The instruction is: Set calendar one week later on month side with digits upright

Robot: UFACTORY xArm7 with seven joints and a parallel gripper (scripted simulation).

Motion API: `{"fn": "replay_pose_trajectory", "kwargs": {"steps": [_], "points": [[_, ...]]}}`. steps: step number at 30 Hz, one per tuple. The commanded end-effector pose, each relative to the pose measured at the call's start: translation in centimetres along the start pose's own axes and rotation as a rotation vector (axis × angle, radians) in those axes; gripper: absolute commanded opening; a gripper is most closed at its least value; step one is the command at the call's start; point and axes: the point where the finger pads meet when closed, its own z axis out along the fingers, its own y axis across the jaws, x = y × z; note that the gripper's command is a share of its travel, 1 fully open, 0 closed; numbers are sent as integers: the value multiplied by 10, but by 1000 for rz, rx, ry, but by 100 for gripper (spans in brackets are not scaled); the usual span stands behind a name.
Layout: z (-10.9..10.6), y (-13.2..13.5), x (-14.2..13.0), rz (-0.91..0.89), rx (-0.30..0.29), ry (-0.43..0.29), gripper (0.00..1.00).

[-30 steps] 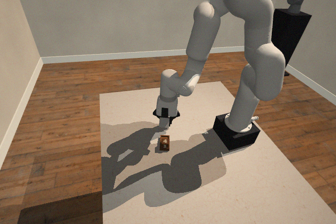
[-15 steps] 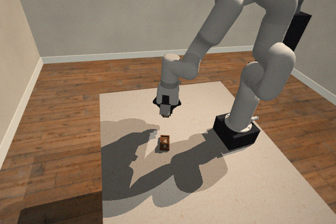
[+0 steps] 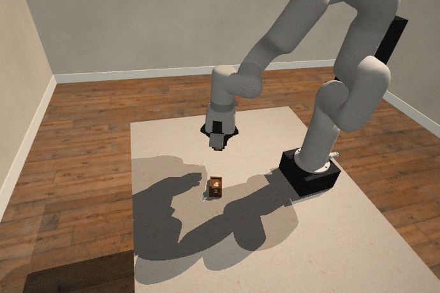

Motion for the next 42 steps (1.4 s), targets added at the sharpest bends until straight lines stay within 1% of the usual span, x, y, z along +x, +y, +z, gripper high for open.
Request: {"fn": "replay_pose_trajectory", "kwargs": {"steps": [1,2,3,5,6,7,25,30,37,39,42], "points": [[-7,3,49,-2,-4,0,29],[-7,3,49,-2,-4,0,29],[-9,2,67,-1,-4,0,29],[-9,2,67,-1,-4,0,29],[-10,1,79,-1,-4,-1,29],[-11,0,85,0,-4,-1,29],[-9,0,86,0,-4,-1,29],[0,0,86,0,-4,-2,29],[22,1,86,0,-4,-2,29],[22,1,86,0,-4,-2,29],[32,1,86,0,-4,-2,29]]}}
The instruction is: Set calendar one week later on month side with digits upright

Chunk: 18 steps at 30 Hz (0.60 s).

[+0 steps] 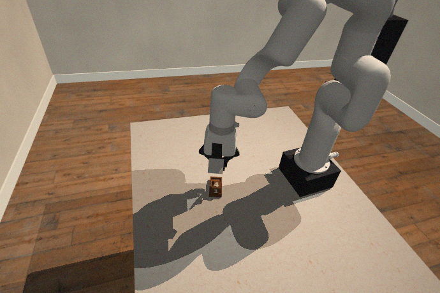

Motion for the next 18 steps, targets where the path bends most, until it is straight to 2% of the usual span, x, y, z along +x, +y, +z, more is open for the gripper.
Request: {"fn": "replay_pose_trajectory", "kwargs": {"steps": [1,9,18], "points": [[14,3,1,0,-4,2,29],[30,3,1,0,-4,2,29],[32,3,1,0,-4,2,29]]}}
